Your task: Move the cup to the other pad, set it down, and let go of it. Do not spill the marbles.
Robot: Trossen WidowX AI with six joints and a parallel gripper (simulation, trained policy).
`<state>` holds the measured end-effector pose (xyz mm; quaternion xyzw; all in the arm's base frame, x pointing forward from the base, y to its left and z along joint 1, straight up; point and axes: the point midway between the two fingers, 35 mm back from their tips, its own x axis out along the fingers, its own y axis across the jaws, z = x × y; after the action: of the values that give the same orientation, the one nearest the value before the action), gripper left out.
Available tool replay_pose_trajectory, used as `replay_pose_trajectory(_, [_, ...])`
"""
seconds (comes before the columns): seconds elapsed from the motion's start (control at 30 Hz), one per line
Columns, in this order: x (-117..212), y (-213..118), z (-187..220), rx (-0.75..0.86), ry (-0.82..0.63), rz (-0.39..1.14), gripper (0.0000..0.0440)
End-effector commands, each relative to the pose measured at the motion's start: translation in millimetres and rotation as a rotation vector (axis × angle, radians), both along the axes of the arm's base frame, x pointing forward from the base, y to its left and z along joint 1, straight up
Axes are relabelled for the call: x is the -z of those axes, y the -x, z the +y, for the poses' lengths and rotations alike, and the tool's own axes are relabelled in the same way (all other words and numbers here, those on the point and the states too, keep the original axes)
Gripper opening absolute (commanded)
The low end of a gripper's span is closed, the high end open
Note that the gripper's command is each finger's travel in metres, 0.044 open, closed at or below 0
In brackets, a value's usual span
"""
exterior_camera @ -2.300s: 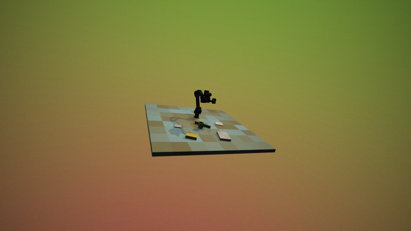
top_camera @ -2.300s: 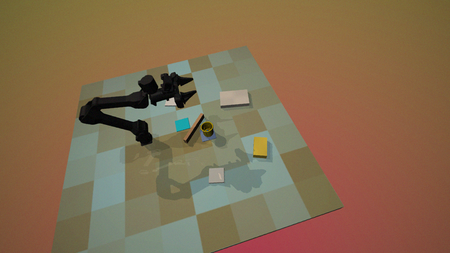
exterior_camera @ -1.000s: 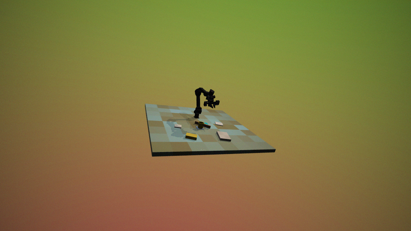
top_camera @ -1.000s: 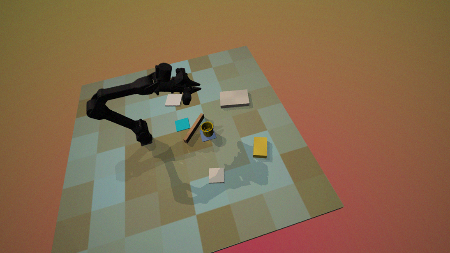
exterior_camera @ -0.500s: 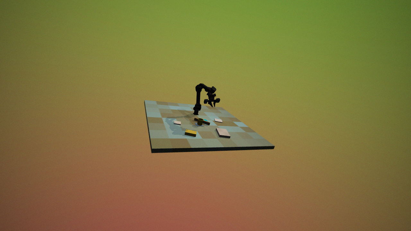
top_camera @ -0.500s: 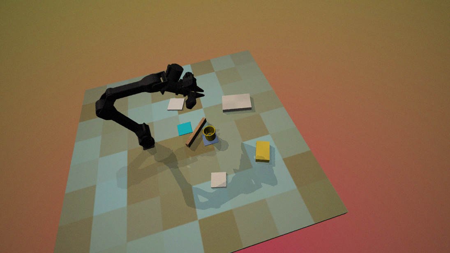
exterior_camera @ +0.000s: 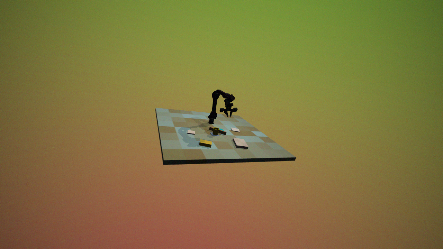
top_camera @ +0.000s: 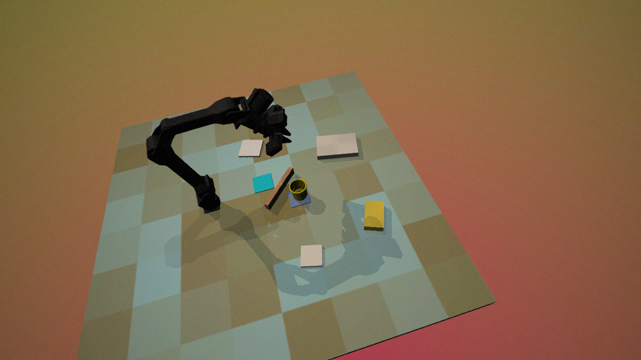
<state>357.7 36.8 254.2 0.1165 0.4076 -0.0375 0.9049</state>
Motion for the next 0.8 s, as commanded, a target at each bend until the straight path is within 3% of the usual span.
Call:
replay_pose_trajectory(0.0, [3, -2, -2, 0.007, 0.009, 0.038, 0.0133])
replay_pose_trajectory(0.77, [38, 1, -28, -0.024, 0.108, 0.363, 0.0132])
